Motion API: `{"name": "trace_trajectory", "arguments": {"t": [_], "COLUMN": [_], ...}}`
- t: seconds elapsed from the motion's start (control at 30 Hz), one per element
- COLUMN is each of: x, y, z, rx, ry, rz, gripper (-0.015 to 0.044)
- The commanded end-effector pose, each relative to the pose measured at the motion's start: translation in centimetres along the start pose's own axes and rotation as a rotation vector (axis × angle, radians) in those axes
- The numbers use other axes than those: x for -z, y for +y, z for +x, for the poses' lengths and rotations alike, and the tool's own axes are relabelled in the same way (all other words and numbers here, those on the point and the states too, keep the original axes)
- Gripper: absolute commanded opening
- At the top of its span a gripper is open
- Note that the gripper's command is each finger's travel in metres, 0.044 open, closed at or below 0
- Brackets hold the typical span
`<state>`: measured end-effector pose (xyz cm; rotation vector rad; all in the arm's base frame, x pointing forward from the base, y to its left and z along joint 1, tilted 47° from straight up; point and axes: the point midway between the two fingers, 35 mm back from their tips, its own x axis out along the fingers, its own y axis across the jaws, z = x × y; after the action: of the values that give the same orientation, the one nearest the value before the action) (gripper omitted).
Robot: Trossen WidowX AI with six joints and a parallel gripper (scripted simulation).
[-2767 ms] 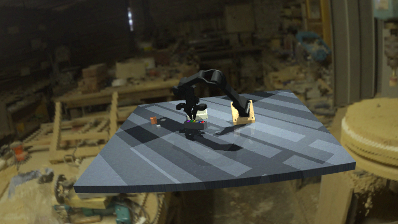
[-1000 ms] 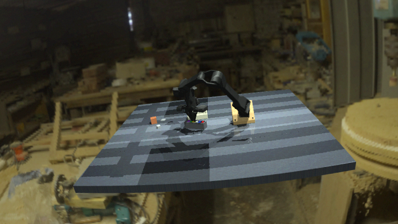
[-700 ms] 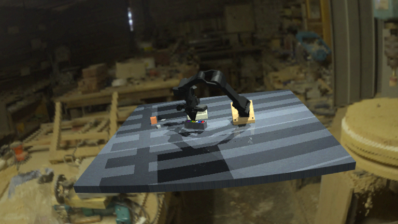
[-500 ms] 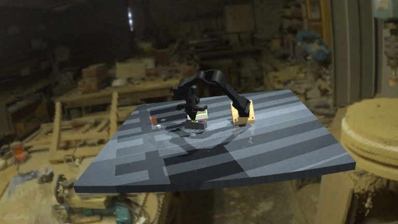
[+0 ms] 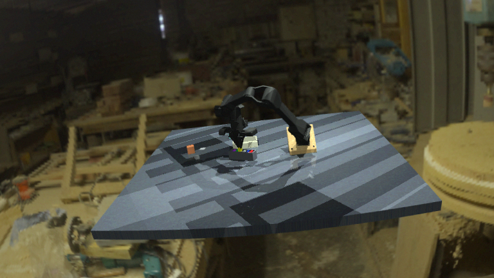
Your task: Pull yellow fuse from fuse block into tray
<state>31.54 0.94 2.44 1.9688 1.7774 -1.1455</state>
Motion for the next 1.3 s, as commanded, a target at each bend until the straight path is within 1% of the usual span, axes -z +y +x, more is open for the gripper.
{"name": "trace_trajectory", "arguments": {"t": [0.0, 1.27], "x": [0.0, 0.0], "y": [0.1, 0.0], "z": [-0.3, -2.2], "rx": [-0.002, -0.001], "ry": [-0.004, -0.002], "rz": [-0.007, -0.004], "gripper": [0.0000, 0.0000]}}
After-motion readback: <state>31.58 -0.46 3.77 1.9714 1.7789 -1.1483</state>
